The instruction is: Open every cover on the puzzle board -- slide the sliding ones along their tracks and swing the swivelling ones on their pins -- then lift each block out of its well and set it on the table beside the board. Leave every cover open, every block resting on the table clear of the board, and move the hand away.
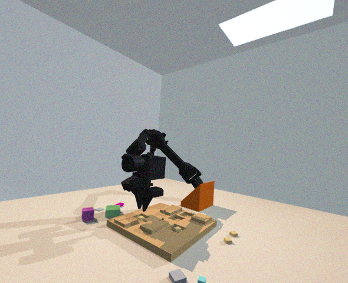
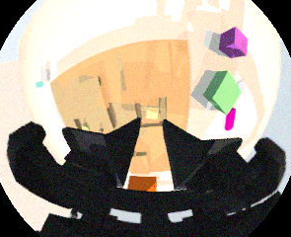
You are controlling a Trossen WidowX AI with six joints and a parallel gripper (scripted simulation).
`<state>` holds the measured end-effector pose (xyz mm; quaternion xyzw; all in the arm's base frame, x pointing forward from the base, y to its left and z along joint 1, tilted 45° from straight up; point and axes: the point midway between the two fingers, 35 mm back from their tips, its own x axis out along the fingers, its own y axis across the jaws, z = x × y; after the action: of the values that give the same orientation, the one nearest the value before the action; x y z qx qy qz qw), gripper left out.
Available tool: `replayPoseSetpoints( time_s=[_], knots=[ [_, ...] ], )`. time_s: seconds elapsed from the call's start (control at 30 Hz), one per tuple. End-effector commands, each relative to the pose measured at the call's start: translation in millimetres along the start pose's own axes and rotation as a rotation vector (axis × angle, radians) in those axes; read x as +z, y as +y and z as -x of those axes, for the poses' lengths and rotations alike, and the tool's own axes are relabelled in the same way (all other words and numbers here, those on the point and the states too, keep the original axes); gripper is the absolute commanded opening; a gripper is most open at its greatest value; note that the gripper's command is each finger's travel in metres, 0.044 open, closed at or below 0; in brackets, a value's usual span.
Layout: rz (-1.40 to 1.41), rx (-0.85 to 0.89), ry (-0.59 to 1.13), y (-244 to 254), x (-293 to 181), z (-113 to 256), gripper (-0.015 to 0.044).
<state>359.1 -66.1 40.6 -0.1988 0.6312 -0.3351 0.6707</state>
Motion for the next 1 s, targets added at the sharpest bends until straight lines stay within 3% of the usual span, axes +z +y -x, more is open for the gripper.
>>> replayPoseSetpoints(
  time_s=[0.0,0.97],
  knots=[
    [0.005,-0.004,0.001,-0.6,-0.1,-1.4,0.0144],
    [0.005,-0.005,0.001,-1.4,0.1,-21.4,0.0144]
  ],
)
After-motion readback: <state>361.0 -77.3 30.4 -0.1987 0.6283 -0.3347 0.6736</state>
